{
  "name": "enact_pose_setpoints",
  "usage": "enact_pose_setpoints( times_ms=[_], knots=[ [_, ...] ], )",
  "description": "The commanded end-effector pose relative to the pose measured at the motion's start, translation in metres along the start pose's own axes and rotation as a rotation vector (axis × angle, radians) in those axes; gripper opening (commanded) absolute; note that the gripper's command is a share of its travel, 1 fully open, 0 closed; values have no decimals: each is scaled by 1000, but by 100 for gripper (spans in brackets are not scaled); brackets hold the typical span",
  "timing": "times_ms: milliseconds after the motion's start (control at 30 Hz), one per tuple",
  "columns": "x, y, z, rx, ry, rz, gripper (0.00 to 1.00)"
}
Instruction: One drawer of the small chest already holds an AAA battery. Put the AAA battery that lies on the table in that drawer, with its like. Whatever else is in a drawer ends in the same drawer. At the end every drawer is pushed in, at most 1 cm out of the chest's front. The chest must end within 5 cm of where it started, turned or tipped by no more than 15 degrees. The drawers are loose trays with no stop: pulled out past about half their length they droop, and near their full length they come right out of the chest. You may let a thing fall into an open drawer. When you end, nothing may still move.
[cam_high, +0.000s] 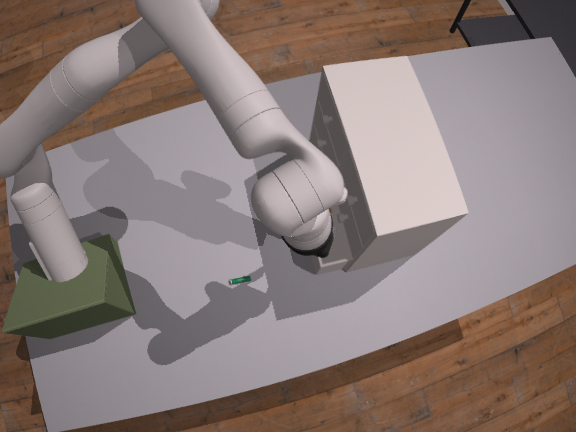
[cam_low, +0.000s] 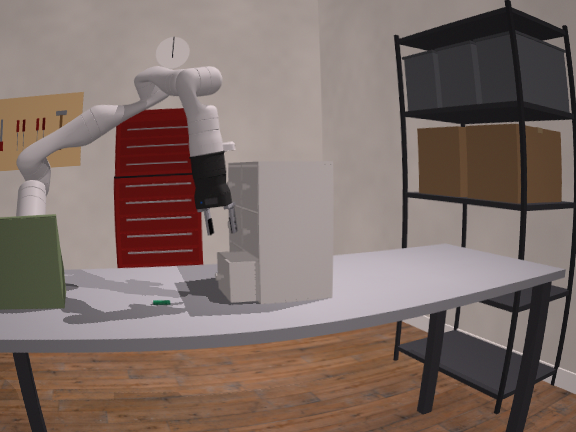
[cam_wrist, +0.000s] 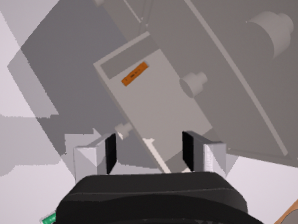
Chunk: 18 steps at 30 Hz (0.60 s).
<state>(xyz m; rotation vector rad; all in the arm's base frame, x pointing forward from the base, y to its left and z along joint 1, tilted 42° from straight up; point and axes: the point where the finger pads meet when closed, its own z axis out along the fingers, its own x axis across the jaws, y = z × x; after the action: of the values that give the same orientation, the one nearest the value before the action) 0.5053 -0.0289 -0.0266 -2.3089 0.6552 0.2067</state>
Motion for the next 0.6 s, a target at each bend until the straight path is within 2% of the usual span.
enact_pose_setpoints(
  times_ms=[0, 567],
  knots=[
    [1, 0, -2, 1, 3, -9, 100],
    [-3, 3, -8, 5, -6, -121, 100]
  ],
)
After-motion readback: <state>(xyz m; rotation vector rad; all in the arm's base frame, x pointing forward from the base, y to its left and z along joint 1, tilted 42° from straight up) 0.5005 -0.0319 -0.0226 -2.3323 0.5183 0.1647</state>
